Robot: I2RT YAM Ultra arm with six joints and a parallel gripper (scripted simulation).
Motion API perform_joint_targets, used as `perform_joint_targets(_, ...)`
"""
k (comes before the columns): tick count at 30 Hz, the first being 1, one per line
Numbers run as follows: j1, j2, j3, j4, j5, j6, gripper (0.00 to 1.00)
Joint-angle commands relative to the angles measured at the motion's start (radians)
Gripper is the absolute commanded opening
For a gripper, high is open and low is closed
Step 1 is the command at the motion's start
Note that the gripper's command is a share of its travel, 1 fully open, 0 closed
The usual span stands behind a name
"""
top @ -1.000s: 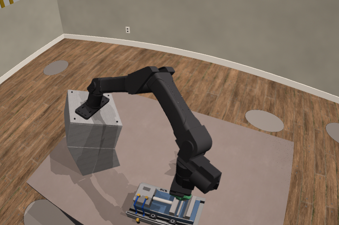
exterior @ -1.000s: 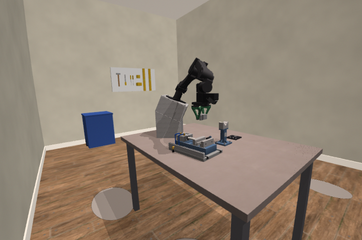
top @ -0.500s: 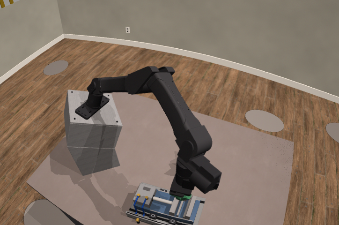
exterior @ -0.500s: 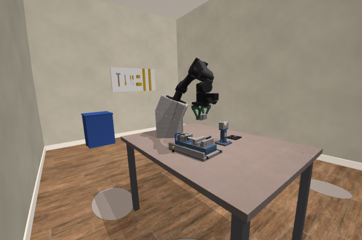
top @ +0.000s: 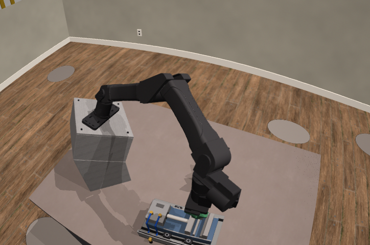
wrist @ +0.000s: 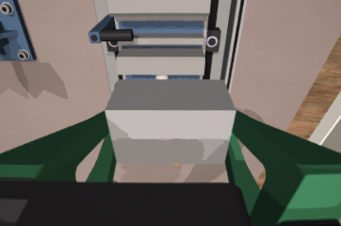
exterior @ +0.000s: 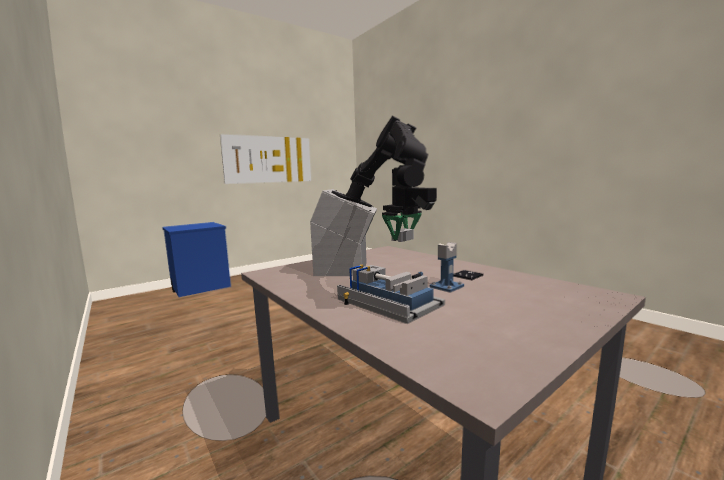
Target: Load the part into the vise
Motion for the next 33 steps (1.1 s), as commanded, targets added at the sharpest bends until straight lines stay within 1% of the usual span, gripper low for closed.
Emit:
perform_joint_targets(1, -0.026, -0.011, 0.036, 0.021, -0.009, 0.012, 0.00)
perform_joint_targets(6, -0.024, 0.008, 0.035, 0.020, -0.008, 0.016, 0.00)
perform_joint_targets(13, -0.018, 0.011, 0.030, 0.048, -0.006, 0.022, 0.00)
perform_joint_targets(20, 0.003, 0.043, 0.025, 0.079, -0.002, 0.032, 0.00)
perform_joint_targets(22, 0.003, 0.043, 0.025, 0.079, -0.002, 0.032, 0.00)
perform_joint_targets(23, -0.008, 0.008, 0.022, 0.084, -0.002, 0.033, 0.00)
perform_joint_targets(26, -0.003, 0.057, 0.013, 0.097, 0.000, 0.037, 0.00)
perform_joint_targets(33, 0.015, 0.084, 0.008, 0.128, 0.003, 0.048, 0.00)
